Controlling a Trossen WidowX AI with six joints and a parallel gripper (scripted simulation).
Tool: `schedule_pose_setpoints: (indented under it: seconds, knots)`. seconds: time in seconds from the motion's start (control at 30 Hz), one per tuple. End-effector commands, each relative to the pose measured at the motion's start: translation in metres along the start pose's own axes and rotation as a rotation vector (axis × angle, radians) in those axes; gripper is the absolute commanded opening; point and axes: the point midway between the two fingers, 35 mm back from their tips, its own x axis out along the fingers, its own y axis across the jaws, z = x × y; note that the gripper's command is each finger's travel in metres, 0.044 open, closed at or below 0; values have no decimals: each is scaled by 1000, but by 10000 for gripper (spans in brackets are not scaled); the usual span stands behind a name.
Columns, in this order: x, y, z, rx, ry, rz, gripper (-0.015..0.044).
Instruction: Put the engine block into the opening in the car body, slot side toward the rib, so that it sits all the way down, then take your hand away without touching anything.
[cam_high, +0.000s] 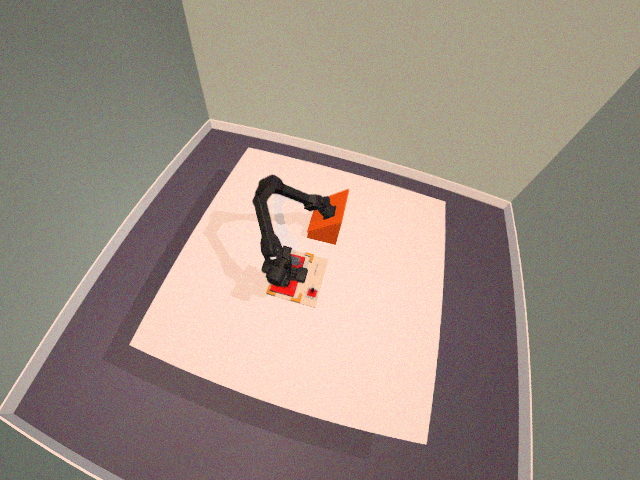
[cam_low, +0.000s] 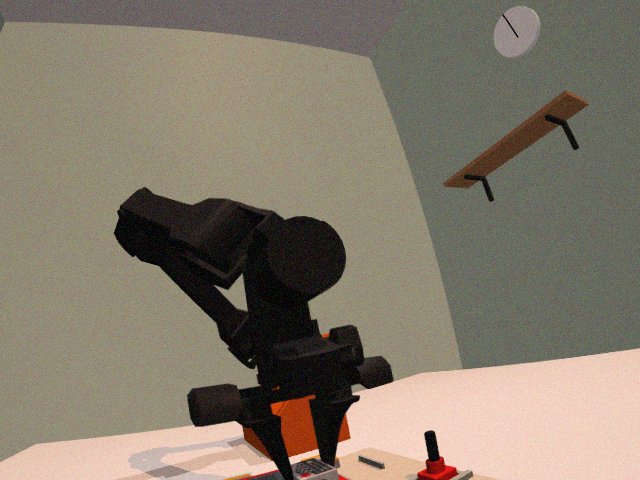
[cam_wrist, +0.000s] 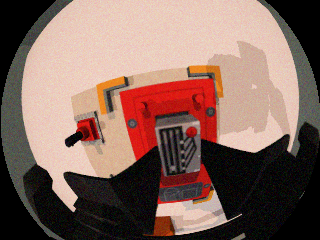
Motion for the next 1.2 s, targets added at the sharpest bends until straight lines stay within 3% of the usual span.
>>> schedule_pose_setpoints:
  seconds: [0.0, 1.17]
  knots:
    - [1, 0, 0, -7, 0, -3, 160]
    - [5, 0, 0, -6, 0, -4, 160]
